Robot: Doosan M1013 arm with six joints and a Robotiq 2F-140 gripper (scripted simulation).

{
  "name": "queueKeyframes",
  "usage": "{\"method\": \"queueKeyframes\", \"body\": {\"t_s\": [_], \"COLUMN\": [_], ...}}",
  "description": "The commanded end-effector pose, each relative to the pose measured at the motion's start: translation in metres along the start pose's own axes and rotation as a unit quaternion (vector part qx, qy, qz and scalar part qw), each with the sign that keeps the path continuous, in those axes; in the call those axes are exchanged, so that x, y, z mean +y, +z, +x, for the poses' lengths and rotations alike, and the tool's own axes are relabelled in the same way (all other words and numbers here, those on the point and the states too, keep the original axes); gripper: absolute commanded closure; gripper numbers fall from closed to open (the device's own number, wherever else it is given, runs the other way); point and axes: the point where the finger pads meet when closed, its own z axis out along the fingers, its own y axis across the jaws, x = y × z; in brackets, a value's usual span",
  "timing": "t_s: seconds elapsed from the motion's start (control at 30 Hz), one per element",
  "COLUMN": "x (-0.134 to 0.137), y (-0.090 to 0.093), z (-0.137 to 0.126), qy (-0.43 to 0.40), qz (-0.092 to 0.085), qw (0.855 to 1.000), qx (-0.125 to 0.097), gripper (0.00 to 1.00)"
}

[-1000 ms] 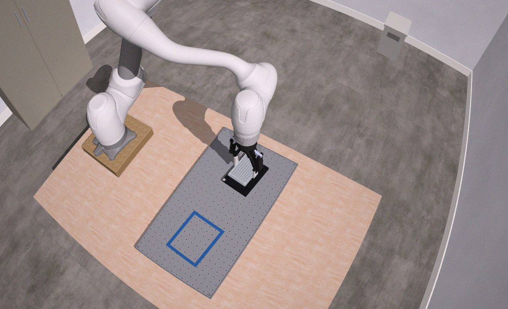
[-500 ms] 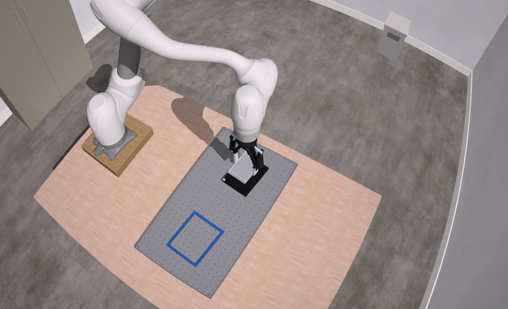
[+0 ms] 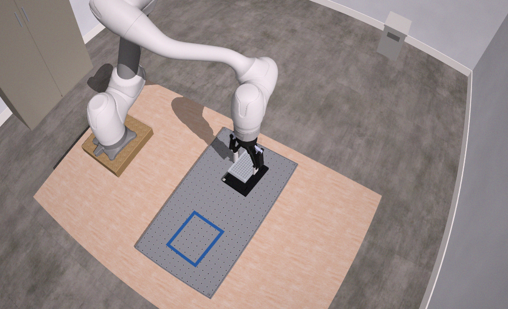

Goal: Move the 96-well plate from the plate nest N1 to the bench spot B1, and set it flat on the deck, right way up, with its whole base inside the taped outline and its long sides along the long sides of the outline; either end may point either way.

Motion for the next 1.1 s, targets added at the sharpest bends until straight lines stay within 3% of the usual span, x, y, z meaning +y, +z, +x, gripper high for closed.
{"method": "queueKeyframes", "body": {"t_s": [0.0, 0.17, 1.07], "x": [0.0, 0.0, 0.002], "y": [0.0, 0.0, 0.003], "z": [0.0, 0.0, -0.077], "qy": [0.0, 0.0, -0.013], "qz": [0.0, 0.0, 0.0], "qw": [1.0, 1.0, 1.0], "qx": [0.0, 0.0, 0.0], "gripper": [1.0, 1.0, 1.0]}}
